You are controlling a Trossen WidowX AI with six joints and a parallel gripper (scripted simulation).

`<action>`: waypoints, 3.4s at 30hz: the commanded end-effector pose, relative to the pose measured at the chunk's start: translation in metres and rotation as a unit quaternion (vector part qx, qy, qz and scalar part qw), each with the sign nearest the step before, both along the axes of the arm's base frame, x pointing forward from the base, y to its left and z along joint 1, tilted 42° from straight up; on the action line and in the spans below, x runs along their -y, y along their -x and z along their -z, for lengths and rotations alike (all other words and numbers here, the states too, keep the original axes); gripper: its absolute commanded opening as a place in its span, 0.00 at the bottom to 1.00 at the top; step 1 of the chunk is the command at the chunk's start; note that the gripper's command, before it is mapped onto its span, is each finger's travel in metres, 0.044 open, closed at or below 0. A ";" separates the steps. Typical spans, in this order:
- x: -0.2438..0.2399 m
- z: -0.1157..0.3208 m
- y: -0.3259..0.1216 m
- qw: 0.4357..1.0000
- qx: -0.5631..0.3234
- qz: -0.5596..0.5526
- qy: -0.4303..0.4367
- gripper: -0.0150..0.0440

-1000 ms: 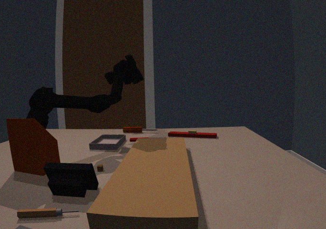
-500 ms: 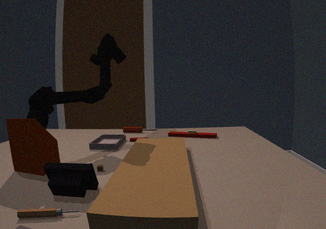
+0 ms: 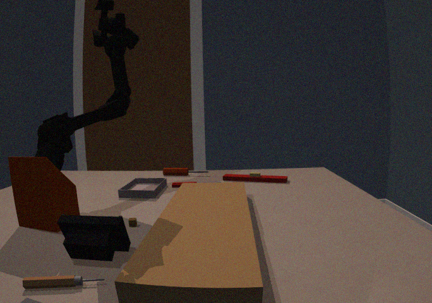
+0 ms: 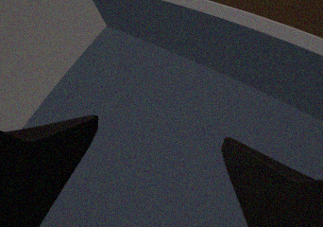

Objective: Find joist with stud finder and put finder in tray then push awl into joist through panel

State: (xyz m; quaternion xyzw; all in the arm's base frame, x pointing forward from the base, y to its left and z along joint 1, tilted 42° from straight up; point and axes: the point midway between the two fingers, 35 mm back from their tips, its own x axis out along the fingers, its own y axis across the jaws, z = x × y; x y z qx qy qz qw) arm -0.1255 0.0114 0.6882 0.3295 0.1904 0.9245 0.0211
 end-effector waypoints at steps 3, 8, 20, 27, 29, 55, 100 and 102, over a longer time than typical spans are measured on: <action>0.101 0.018 0.032 0.983 0.021 -0.024 -0.181 1.00; 0.180 0.046 0.042 0.947 0.019 -0.051 -0.318 1.00; 0.310 0.124 0.022 0.847 -0.005 -0.138 -0.513 1.00; 0.387 0.194 -0.005 0.739 -0.054 -0.173 -0.649 1.00; 0.406 0.217 -0.016 0.705 -0.068 -0.185 -0.681 1.00; 0.474 0.534 -0.194 0.152 -0.346 -0.307 -0.874 1.00; 0.154 0.788 -0.305 -0.515 -0.597 -0.507 -0.347 1.00; 0.153 0.789 -0.305 -0.515 -0.597 -0.507 -0.347 1.00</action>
